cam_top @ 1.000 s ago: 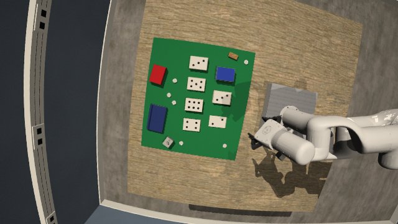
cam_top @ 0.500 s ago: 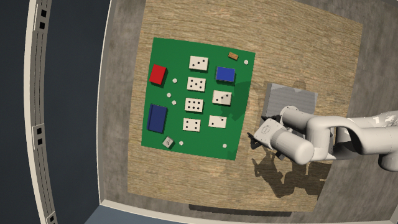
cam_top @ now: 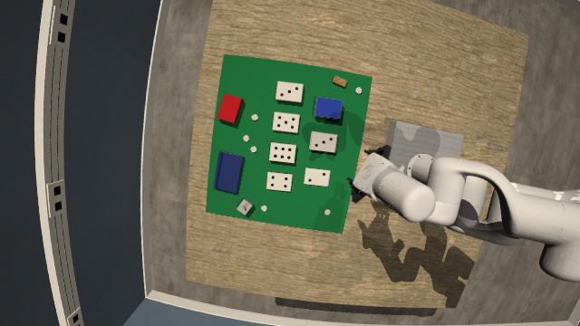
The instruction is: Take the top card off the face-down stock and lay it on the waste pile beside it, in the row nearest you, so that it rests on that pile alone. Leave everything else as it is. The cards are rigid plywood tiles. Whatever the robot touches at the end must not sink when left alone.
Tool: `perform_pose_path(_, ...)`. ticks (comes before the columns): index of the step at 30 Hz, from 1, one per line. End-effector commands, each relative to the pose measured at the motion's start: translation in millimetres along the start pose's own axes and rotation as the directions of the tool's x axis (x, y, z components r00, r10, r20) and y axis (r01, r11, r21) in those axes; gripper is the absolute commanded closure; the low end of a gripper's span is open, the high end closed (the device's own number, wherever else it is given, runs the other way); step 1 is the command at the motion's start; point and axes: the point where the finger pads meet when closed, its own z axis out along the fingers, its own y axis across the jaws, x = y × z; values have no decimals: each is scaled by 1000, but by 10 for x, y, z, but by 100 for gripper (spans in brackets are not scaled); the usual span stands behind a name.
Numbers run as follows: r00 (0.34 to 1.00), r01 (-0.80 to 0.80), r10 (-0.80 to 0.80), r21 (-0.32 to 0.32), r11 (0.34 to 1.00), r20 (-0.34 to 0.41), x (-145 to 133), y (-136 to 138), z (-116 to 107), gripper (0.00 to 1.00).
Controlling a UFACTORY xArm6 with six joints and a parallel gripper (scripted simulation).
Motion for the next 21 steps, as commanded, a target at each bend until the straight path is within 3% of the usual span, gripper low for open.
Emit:
perform_pose_path(1,998,58,-58,3,998,-39,-227,-57,83,0)
perform_pose_path(4,988,139,-138,7,990,-70,-513,-216,255,0)
perform_pose_path(6,988,139,-138,7,990,-70,-513,-216,255,0)
perform_pose_path(9,972,215,-213,2,977,-100,-773,-416,478,0)
perform_pose_path(12,972,215,-213,2,977,-100,-773,-416,478,0)
perform_pose_path(15,952,280,-278,-9,960,-125,-978,-635,723,0)
perform_pose_path(19,942,307,-306,-16,952,-135,-1055,-742,843,0)
perform_pose_path(21,924,350,-351,-30,936,-151,-1164,-929,1054,0)
